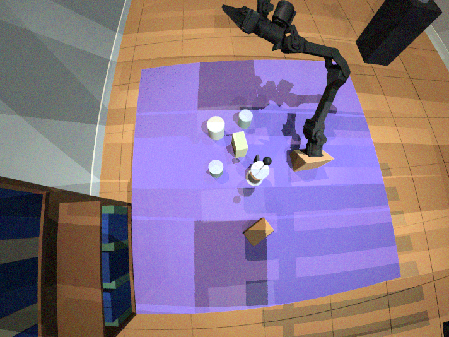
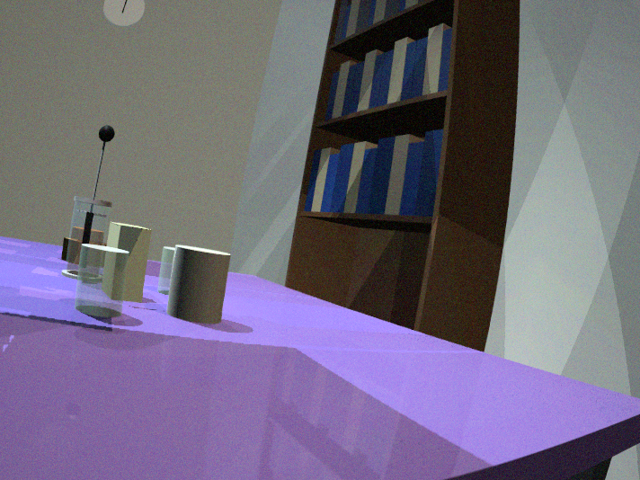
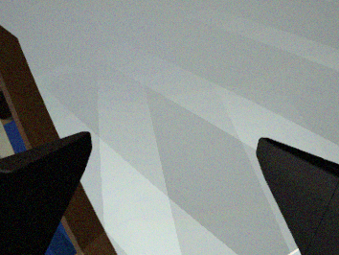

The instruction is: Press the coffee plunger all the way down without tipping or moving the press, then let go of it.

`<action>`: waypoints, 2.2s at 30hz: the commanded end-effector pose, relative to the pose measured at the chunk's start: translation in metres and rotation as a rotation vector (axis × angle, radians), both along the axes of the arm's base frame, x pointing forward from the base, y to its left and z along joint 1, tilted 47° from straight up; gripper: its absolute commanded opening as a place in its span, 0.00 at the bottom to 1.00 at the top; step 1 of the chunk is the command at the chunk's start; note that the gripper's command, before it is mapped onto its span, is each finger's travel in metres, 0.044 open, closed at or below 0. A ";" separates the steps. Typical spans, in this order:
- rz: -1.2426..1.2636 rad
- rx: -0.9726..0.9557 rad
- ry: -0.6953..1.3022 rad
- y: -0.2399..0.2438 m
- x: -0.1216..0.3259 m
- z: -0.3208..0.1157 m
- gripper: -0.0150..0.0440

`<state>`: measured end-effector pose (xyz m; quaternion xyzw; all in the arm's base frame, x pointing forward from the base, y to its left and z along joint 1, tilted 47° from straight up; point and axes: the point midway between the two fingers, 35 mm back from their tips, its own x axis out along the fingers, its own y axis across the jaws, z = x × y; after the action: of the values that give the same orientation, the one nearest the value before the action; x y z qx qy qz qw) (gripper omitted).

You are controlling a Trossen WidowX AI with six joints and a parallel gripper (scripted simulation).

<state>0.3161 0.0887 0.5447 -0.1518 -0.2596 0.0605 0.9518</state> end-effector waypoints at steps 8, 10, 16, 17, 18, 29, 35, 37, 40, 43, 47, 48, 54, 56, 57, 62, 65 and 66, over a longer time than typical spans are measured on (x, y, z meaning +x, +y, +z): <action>0.088 0.077 0.594 0.094 0.034 -0.154 1.00; 0.077 0.067 0.701 0.111 0.029 -0.186 1.00; -0.017 -0.036 0.970 0.150 -0.009 -0.279 1.00; -0.043 -0.068 1.005 0.154 -0.018 -0.294 1.00; -0.070 -0.103 1.034 0.157 -0.028 -0.308 1.00; -0.344 -0.613 0.919 0.159 -0.138 -0.394 1.00; -0.340 -0.615 0.923 0.139 -0.134 -0.413 1.00; -0.337 -0.617 0.923 0.126 -0.132 -0.425 1.00; -0.339 -0.616 0.922 0.114 -0.132 -0.435 1.00; -0.339 -0.616 0.922 0.114 -0.131 -0.435 1.00; -0.339 -0.616 0.924 0.114 -0.127 -0.437 1.00; -0.339 -0.616 0.924 0.114 -0.126 -0.438 1.00; -0.339 -0.615 0.926 0.113 -0.117 -0.443 1.00; -0.339 -0.615 0.926 0.112 -0.114 -0.444 1.00; -0.339 -0.615 0.926 0.112 -0.113 -0.445 1.00; -0.339 -0.614 0.924 0.111 -0.106 -0.448 1.00; -0.340 -0.614 0.922 0.110 -0.101 -0.450 1.00; -0.340 -0.614 0.921 0.109 -0.100 -0.450 1.00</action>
<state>0.2138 0.2016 0.0992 -0.4125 0.2366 0.0386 0.8788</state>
